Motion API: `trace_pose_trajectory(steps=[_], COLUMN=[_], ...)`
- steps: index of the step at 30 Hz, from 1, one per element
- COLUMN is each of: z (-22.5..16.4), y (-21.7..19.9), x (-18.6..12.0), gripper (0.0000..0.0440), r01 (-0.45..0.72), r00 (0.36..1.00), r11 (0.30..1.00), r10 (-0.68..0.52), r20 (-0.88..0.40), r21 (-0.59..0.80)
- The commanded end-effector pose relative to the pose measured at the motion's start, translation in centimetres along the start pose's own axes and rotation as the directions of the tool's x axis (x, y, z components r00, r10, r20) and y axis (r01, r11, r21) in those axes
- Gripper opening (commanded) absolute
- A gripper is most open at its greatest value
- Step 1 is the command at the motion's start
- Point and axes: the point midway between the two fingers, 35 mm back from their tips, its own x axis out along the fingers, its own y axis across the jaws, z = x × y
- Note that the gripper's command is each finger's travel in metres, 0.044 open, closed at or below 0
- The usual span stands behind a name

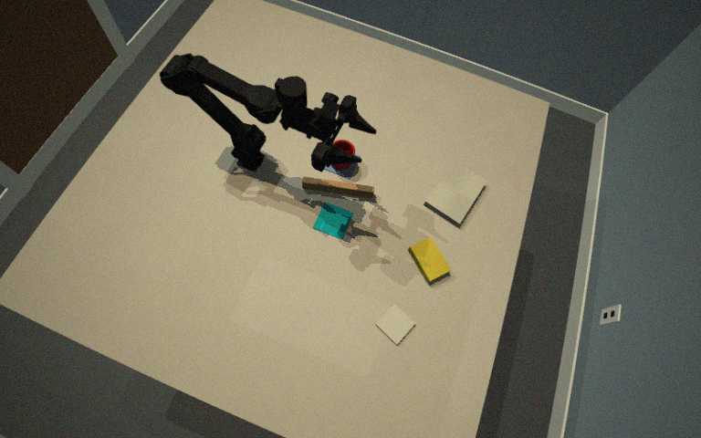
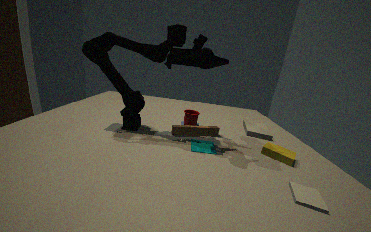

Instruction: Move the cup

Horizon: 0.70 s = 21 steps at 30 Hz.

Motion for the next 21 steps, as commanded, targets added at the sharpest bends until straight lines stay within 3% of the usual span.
trace_pose_trajectory(steps=[1, 12, 15, 21], z=[0.1, -0.1, -0.1, -0.1], y=[0.1, 0.9, 1.2, 2.0], x=[0.0, -0.2, -0.1, 0.1], gripper=[0.0374, 0.0090, 0.0074, 0.0086], r01=[-0.004, -0.036, -0.045, -0.063], r00=[1.000, 0.997, 0.994, 0.986], r11=[1.000, 0.999, 0.998, 0.993], r10=[0.004, 0.037, 0.049, 0.077], r20=[-0.001, -0.067, -0.094, -0.150], r21=[0.000, 0.023, 0.043, 0.097])
